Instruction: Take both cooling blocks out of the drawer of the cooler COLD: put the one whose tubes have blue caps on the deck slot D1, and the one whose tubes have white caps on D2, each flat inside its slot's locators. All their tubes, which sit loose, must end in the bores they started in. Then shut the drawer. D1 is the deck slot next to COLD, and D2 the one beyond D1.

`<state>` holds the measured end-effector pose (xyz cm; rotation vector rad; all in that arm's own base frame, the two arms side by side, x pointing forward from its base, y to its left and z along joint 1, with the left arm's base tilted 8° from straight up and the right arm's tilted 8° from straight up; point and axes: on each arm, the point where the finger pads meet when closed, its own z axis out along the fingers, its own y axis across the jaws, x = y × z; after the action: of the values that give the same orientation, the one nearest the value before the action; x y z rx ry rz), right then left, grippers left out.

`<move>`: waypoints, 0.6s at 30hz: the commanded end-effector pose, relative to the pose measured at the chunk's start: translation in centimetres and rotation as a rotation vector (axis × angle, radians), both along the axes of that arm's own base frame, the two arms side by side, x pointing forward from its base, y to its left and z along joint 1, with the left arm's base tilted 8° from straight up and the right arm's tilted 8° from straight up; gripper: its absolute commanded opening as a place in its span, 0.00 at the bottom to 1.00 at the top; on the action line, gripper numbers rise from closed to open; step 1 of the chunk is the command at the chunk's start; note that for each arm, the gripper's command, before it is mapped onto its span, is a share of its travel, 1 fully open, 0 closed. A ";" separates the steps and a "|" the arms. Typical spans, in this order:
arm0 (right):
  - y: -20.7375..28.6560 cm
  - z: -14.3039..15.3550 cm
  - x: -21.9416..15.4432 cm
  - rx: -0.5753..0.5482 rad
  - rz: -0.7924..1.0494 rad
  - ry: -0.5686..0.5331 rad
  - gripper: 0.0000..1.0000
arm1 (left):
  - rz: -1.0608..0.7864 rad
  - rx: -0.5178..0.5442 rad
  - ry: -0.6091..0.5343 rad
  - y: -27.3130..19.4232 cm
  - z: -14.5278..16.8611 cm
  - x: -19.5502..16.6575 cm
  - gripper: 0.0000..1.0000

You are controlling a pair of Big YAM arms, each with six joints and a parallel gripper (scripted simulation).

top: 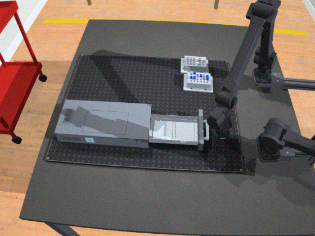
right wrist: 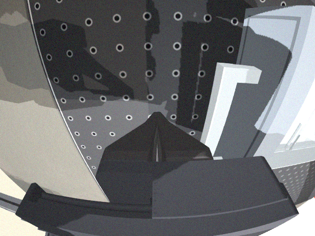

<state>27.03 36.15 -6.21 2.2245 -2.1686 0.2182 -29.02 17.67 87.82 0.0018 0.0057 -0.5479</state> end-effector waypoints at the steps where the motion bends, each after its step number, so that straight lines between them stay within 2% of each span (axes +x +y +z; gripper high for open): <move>1: 1.3 0.4 1.0 0.013 0.008 -0.011 0.00 | 0.008 0.019 0.029 -1.4 0.8 1.8 0.00; 16: 1.3 0.4 1.0 0.013 0.008 -0.011 0.00 | 0.008 0.019 0.029 -1.4 0.8 1.8 0.00; 18: 1.5 0.7 2.0 0.020 0.004 -0.017 0.00 | 0.008 0.019 0.029 -1.4 0.8 1.8 0.00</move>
<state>27.03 36.15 -6.21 2.2245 -2.1686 0.2182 -29.02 17.67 87.82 0.0018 0.0057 -0.5479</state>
